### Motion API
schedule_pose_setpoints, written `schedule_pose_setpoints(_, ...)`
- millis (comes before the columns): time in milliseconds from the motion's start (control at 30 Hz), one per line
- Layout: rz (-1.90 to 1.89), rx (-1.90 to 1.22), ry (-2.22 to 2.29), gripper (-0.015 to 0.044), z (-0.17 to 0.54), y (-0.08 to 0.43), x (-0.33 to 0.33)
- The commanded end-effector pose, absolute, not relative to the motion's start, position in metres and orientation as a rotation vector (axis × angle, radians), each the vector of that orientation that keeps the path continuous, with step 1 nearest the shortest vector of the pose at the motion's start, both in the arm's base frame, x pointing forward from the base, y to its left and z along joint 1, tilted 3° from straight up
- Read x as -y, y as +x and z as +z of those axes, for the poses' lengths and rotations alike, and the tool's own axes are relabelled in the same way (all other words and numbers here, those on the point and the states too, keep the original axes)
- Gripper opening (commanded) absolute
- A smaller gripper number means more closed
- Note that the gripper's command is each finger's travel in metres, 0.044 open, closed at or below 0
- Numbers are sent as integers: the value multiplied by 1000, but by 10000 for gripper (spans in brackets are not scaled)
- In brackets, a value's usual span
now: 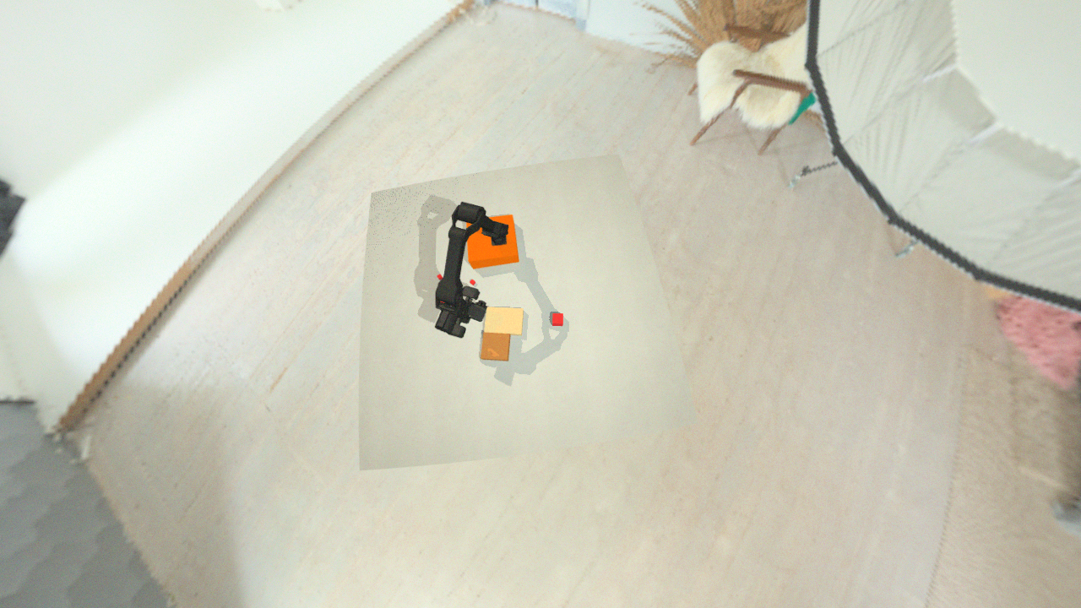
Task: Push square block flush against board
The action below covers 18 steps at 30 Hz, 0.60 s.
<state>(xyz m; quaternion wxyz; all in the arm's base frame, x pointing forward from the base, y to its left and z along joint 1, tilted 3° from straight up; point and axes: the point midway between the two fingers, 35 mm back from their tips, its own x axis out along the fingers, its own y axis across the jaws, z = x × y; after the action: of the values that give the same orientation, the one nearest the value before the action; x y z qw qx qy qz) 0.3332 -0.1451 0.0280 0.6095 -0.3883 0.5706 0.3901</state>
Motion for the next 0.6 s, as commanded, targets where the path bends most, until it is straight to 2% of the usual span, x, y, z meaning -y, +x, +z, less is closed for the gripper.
schedule_pose_setpoints(0,935,-1321,-902,0,28,335,134)
schedule_pose_setpoints(200,1076,-1238,-1044,0,33,370,37)
schedule_pose_setpoints(400,1208,-1148,-1171,0,39,377,-62)
schedule_pose_setpoints(567,1236,-1128,-1197,0,40,375,-83)
